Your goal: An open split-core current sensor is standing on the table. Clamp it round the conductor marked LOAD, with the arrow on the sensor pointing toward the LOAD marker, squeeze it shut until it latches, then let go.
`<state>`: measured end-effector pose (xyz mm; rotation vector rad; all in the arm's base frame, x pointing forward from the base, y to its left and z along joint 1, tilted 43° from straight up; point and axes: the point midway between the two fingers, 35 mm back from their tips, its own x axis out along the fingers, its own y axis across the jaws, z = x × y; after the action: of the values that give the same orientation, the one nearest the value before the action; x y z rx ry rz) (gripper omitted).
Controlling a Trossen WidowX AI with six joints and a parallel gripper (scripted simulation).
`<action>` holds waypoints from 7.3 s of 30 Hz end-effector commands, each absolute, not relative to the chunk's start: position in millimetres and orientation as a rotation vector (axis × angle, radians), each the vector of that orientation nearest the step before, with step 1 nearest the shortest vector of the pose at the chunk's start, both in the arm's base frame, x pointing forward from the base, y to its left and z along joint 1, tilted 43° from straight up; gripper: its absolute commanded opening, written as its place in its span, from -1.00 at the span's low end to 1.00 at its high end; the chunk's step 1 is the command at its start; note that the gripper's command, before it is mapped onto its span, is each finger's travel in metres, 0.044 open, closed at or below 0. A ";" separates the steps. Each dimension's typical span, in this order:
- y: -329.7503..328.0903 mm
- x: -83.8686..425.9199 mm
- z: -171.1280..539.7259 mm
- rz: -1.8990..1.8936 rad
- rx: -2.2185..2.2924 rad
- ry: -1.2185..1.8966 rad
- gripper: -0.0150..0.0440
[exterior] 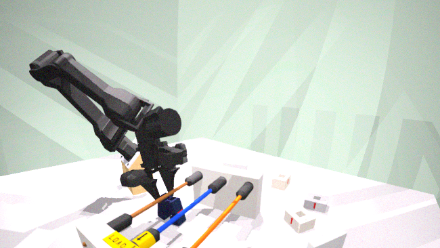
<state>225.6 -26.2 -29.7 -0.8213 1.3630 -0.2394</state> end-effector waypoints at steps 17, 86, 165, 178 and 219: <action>-27.9 214.4 -24.8 -0.241 -0.822 1.363 -0.49; -0.2 188.0 17.3 1.084 -1.915 1.699 0.59; 51.1 199.3 62.6 1.087 -1.913 1.696 -0.49; 58.6 210.3 67.0 0.806 -1.742 1.744 -0.49; 74.3 275.7 53.4 -0.513 -0.647 1.539 -0.49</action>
<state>268.7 71.9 53.3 -0.7279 1.5839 -0.4386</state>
